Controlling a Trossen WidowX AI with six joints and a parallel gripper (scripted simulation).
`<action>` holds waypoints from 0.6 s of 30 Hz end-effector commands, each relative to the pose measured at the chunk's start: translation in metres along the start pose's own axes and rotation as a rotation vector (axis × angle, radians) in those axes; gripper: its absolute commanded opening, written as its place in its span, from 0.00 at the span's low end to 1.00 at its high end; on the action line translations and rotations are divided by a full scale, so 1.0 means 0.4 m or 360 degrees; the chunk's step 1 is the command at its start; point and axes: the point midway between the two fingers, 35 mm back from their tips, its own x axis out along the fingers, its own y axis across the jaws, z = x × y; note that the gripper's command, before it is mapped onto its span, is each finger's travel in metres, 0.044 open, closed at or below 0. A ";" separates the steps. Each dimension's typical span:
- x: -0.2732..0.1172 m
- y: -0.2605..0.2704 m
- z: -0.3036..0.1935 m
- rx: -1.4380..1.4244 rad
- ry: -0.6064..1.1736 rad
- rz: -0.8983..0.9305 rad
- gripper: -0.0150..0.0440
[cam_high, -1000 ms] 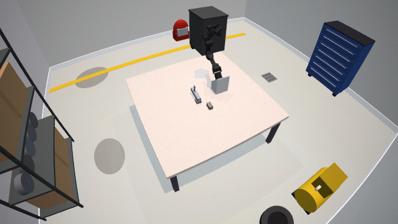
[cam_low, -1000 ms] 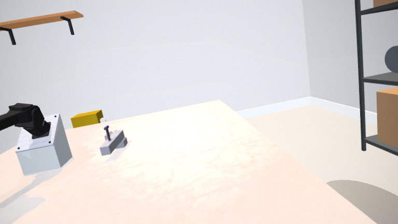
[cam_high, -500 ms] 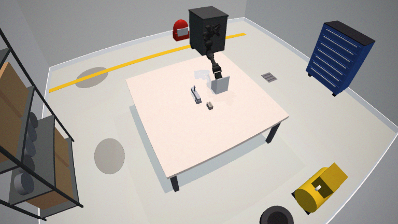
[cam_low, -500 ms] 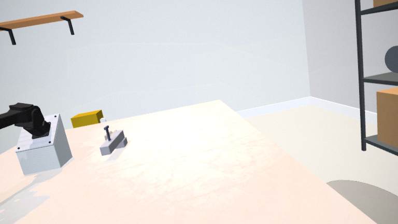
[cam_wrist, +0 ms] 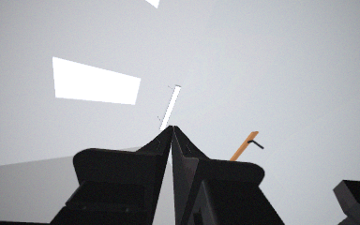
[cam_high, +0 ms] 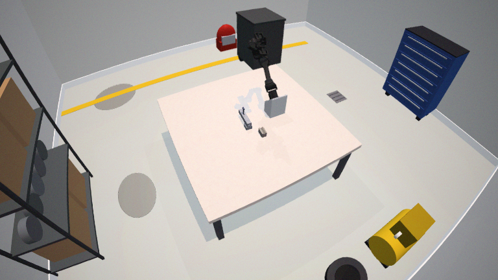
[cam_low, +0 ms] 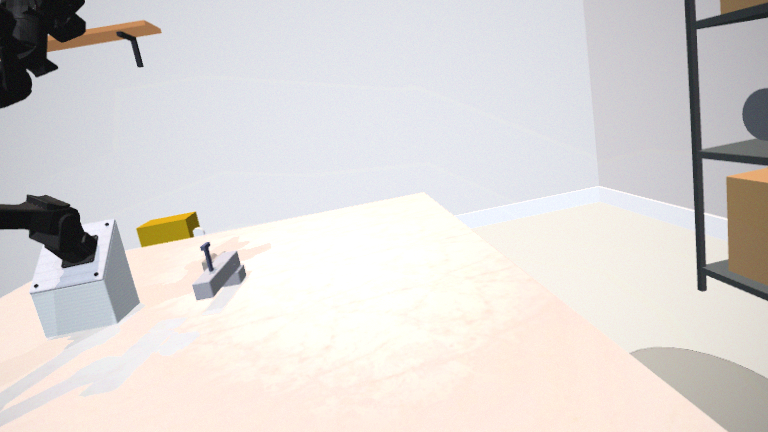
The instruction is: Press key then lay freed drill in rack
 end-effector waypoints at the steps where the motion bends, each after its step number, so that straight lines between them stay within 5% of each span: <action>1: 0.002 -0.148 0.120 0.0002 -0.0290 -0.0335 0.25; 9: -0.112 -0.423 0.289 -0.0023 -0.0712 -0.1050 0.25; 18: -0.368 -0.672 0.373 -0.0046 -0.0940 -0.1983 0.25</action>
